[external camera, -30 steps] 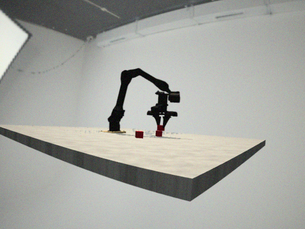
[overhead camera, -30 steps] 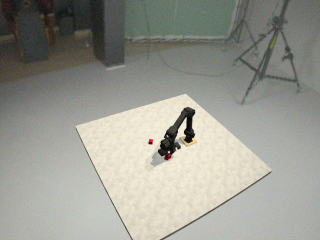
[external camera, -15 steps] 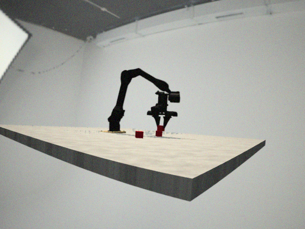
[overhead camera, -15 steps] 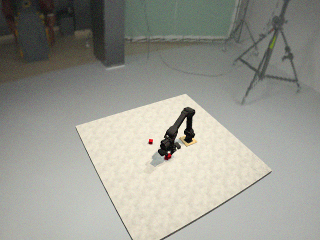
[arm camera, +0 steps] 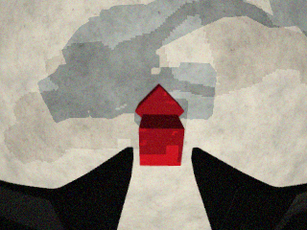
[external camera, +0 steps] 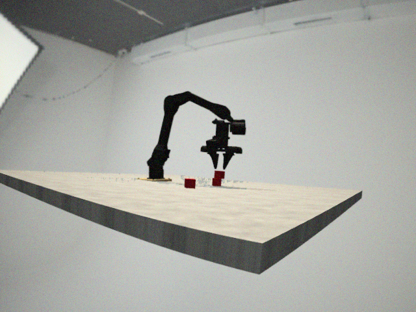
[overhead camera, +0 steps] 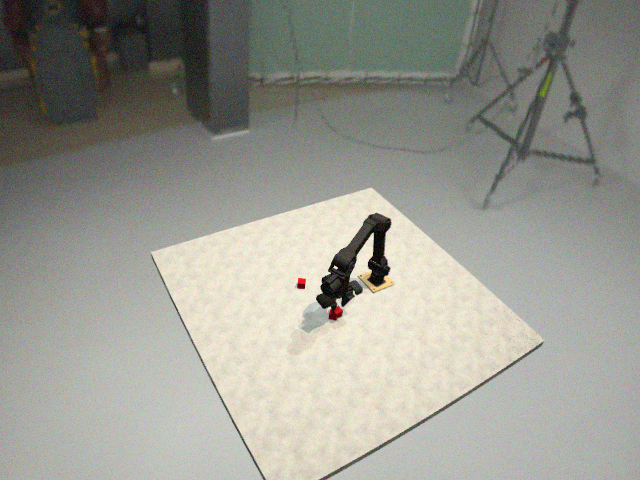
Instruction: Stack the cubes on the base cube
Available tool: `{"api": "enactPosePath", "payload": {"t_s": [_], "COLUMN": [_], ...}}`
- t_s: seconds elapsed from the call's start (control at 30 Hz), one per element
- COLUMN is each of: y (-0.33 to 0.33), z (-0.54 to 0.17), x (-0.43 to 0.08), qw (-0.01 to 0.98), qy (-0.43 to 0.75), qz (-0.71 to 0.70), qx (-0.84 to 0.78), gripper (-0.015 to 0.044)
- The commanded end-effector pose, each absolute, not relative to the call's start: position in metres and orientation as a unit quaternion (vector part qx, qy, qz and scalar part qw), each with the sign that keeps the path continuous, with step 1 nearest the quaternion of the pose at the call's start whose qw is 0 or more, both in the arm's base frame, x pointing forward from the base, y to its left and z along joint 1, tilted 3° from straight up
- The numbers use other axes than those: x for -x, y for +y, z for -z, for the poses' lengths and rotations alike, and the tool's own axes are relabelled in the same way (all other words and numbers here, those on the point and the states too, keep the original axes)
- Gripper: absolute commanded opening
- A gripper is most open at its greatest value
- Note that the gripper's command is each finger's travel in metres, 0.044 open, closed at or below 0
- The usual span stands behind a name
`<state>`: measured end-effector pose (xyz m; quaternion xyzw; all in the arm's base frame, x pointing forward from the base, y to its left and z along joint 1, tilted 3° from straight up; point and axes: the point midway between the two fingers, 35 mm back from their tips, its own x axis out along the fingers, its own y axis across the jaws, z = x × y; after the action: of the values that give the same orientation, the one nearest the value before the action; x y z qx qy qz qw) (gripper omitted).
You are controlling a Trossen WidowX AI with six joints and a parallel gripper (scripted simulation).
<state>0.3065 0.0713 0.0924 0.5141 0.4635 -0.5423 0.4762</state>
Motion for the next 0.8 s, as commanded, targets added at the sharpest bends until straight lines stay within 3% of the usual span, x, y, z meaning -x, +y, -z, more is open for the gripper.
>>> {"api": "enactPosePath", "payload": {"t_s": [0.0, 0.1, 0.2, 0.77], "y": [0.072, 0.072, 0.061, -0.074], "z": [-0.100, -0.100, -0.101, -0.135], "x": [-0.307, -0.307, -0.312, -0.329], "qw": [0.476, 0.476, 0.489, 0.607], "qy": [0.462, 0.462, 0.475, 0.594], "qz": [0.541, 0.541, 0.530, 0.389], "qx": [-0.516, -0.516, -0.504, -0.357], "gripper": [0.0205, 0.0205, 0.0265, 0.0265]}}
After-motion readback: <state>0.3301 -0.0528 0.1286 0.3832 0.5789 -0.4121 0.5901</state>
